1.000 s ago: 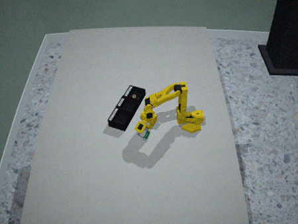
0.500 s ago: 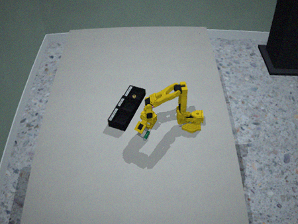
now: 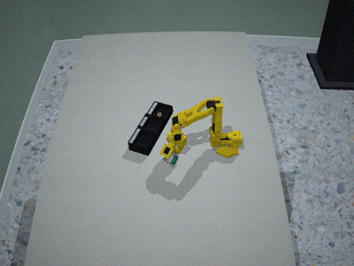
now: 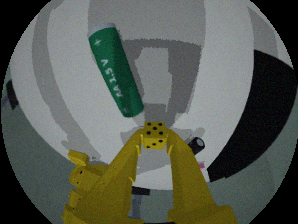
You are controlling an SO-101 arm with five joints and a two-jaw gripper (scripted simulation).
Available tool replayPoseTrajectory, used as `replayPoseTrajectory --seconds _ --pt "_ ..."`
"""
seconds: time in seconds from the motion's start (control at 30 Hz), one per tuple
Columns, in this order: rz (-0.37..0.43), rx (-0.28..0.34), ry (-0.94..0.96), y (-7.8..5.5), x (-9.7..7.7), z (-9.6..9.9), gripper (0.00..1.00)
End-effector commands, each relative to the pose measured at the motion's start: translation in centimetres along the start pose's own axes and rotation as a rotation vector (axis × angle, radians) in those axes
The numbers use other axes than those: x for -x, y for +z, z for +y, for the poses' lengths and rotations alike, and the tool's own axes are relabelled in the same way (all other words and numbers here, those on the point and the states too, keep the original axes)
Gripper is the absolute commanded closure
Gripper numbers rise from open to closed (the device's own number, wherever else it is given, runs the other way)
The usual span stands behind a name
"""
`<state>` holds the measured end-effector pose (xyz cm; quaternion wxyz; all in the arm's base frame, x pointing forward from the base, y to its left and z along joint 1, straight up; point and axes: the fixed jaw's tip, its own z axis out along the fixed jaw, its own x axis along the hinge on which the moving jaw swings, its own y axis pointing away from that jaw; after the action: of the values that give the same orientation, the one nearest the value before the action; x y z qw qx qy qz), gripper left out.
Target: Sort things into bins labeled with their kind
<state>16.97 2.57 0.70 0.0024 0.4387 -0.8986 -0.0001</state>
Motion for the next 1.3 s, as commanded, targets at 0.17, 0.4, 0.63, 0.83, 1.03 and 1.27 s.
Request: replayPoseTrajectory --seconds 0.17,0.4,0.63,0.83,1.03,1.27 --pt "-0.013 -0.012 -0.019 -0.1 0.3 0.0 1.0" --pt "-0.013 -0.012 -0.019 -0.1 0.3 0.0 1.0" --pt "-0.013 -0.012 -0.019 -0.1 0.3 0.0 1.0" --pt "-0.013 -0.012 -0.019 -0.1 0.3 0.0 1.0" --pt "-0.013 -0.012 -0.019 -0.6 0.4 -0.1 1.0" --pt "-0.013 -0.012 -0.019 -1.7 0.4 -0.3 1.0"
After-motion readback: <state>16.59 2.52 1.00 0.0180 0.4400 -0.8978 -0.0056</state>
